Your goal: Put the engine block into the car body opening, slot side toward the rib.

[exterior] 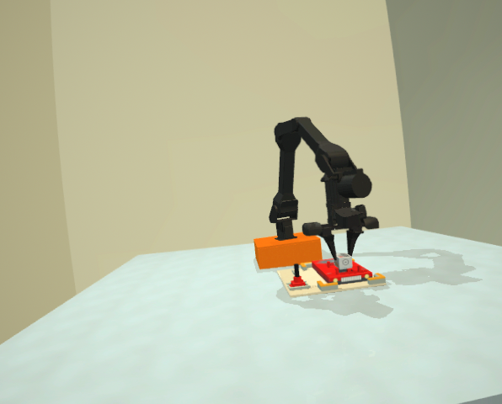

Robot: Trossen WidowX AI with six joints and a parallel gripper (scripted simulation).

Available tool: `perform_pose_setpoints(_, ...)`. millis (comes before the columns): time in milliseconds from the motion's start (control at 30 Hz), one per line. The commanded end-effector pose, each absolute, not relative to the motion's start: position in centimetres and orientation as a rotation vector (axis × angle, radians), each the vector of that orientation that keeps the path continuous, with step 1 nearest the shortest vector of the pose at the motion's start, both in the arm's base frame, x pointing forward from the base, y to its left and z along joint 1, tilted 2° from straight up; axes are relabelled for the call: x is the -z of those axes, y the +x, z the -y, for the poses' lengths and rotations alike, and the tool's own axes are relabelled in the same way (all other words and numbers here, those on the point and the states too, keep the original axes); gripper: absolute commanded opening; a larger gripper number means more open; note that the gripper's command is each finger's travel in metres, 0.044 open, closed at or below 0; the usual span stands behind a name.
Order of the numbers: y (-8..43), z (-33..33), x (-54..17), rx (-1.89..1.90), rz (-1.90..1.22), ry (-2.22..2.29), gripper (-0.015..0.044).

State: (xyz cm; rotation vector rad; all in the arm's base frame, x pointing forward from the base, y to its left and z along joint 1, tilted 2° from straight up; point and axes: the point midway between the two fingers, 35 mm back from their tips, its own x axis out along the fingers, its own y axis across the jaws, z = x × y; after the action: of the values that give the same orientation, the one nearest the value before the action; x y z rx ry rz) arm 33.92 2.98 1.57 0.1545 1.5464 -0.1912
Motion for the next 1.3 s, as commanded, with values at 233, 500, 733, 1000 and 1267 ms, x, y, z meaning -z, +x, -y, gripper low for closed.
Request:
perform_pose_setpoints(233, 33.92, -3.0, -1.36, 0.192, -1.546, 0.158, 0.0159)
perform_pose_setpoints(500, 33.92, -3.0, -1.24, 0.191, -1.547, 0.158, 0.0159)
perform_pose_setpoints(733, 33.92, -3.0, -1.14, 0.19, -1.547, 0.157, 0.0159)
perform_pose_setpoints(1000, 33.92, -2.98, -1.03, 0.189, -1.547, 0.156, 0.0159)
perform_pose_setpoints(1267, 33.92, -2.98, -0.91, 0.188, -1.547, 0.154, 0.0159)
